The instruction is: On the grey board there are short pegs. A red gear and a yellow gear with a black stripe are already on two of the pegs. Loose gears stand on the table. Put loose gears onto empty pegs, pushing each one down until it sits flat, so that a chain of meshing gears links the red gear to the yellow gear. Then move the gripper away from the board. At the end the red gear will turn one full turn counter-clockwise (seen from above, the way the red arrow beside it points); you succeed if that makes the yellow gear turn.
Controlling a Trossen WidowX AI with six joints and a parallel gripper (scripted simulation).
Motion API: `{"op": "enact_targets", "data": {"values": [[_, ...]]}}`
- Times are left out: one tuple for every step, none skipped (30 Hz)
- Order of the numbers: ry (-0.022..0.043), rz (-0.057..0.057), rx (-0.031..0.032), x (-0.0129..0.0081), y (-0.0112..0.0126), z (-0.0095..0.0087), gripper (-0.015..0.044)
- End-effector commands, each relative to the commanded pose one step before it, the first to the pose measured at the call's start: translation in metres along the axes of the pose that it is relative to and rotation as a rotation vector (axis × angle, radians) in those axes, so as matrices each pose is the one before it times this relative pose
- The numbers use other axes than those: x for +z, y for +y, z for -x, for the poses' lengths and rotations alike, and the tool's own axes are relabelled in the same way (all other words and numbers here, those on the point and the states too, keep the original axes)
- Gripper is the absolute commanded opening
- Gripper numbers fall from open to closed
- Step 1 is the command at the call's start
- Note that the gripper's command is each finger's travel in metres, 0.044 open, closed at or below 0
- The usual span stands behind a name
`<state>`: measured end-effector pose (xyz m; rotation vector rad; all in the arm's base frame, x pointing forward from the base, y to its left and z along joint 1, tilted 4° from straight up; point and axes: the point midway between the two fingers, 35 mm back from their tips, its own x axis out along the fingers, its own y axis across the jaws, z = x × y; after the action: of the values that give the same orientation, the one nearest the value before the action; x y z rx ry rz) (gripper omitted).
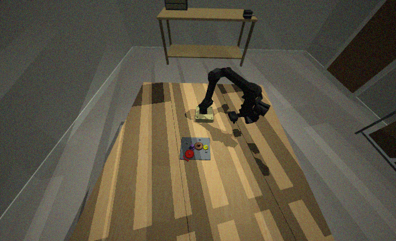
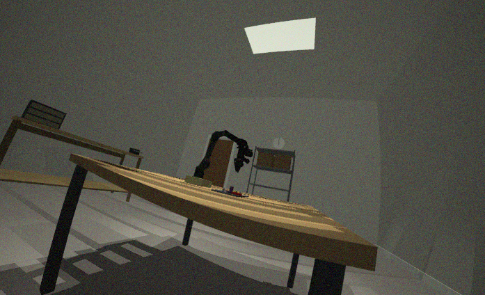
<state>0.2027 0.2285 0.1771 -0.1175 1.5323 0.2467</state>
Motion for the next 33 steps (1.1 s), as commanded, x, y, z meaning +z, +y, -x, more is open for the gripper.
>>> {"op": "enact_targets", "data": {"values": [[-0.00094,-0.0036,-0.00126,0.00004,-0.00013,0.00052,0.0440],[0.00000,0.0000,0.00000,0.00000,0.00000,0.00000,0.0440],[0.00000,0.0000,0.00000,0.00000,0.00000,0.00000,0.0440],[0.00000,0.0000,0.00000,0.00000,0.00000,0.00000,0.0440],[0.00000,0.0000,0.00000,0.00000,0.00000,0.00000,0.0440],[0.00000,0.0000,0.00000,0.00000,0.00000,0.00000,0.0440],[0.00000,0.0000,0.00000,0.00000,0.00000,0.00000,0.0440],[0.00000,0.0000,0.00000,0.00000,0.00000,0.00000,0.0440],[0.00000,0.0000,0.00000,0.00000,0.00000,0.00000,0.0440],[0.00000,0.0000,0.00000,0.00000,0.00000,0.00000,0.0440],[0.00000,0.0000,0.00000,0.00000,0.00000,0.00000,0.0440],[0.00000,0.0000,0.00000,0.00000,0.00000,0.00000,0.0440],[0.00000,0.0000,0.00000,0.00000,0.00000,0.00000,0.0440],[0.00000,0.0000,0.00000,0.00000,0.00000,0.00000,0.0440],[0.00000,0.0000,0.00000,0.00000,0.00000,0.00000,0.0440],[0.00000,0.0000,0.00000,0.00000,0.00000,0.00000,0.0440],[0.00000,0.0000,0.00000,0.00000,0.00000,0.00000,0.0440],[0.00000,0.0000,0.00000,0.00000,0.00000,0.00000,0.0440],[0.00000,0.0000,0.00000,0.00000,0.00000,0.00000,0.0440],[0.00000,0.0000,0.00000,0.00000,0.00000,0.00000,0.0440],[0.00000,0.0000,0.00000,0.00000,0.00000,0.00000,0.0440],[0.00000,0.0000,0.00000,0.00000,0.00000,0.00000,0.0440],[0.00000,0.0000,0.00000,0.00000,0.00000,0.00000,0.0440],[0.00000,0.0000,0.00000,0.00000,0.00000,0.00000,0.0440],[0.00000,0.0000,0.00000,0.00000,0.00000,0.00000,0.0440],[0.00000,0.0000,0.00000,0.00000,0.00000,0.00000,0.0440],[0.00000,0.0000,0.00000,0.00000,0.00000,0.00000,0.0440],[0.00000,0.0000,0.00000,0.00000,0.00000,0.00000,0.0440],[0.00000,0.0000,0.00000,0.00000,0.00000,0.00000,0.0440],[0.00000,0.0000,0.00000,0.00000,0.00000,0.00000,0.0440],[0.00000,0.0000,0.00000,0.00000,0.00000,0.00000,0.0440],[0.00000,0.0000,0.00000,0.00000,0.00000,0.00000,0.0440],[0.00000,0.0000,0.00000,0.00000,0.00000,0.00000,0.0440]]}}
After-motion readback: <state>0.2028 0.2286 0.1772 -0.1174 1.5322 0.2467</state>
